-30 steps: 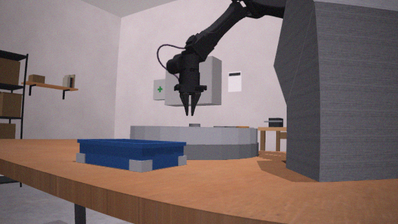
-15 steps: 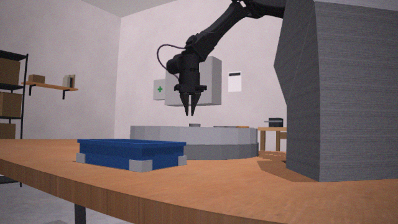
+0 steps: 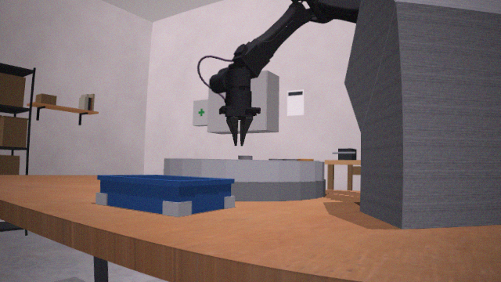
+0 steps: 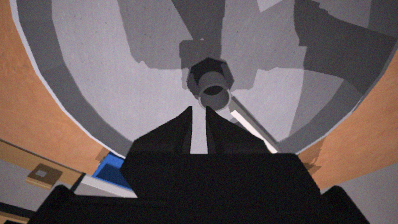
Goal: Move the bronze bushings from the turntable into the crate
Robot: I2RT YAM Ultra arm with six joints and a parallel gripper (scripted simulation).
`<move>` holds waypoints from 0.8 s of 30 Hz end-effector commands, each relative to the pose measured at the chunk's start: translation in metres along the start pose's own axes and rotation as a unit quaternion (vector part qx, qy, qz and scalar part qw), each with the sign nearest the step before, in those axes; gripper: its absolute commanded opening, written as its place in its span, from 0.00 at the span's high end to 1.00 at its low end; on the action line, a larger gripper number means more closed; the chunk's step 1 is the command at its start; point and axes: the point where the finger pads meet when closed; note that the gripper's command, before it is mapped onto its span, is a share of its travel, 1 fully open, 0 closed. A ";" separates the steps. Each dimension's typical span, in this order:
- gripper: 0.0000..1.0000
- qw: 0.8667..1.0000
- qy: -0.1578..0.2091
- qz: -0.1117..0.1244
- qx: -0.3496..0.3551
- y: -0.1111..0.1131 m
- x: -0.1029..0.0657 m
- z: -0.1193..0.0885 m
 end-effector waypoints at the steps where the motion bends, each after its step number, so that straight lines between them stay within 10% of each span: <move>1: 0.85 1.000 -0.014 0.004 -0.002 0.004 -0.015 0.003; 24: 0.85 0.998 -0.013 0.009 -0.068 -0.024 -0.011 -0.054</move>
Point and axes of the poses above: the point where the finger pads meet when closed, its own x axis out along the fingers, its own y axis across the jaws, z = x × y, and after that the axes turned 12 degrees about -x, right-handed
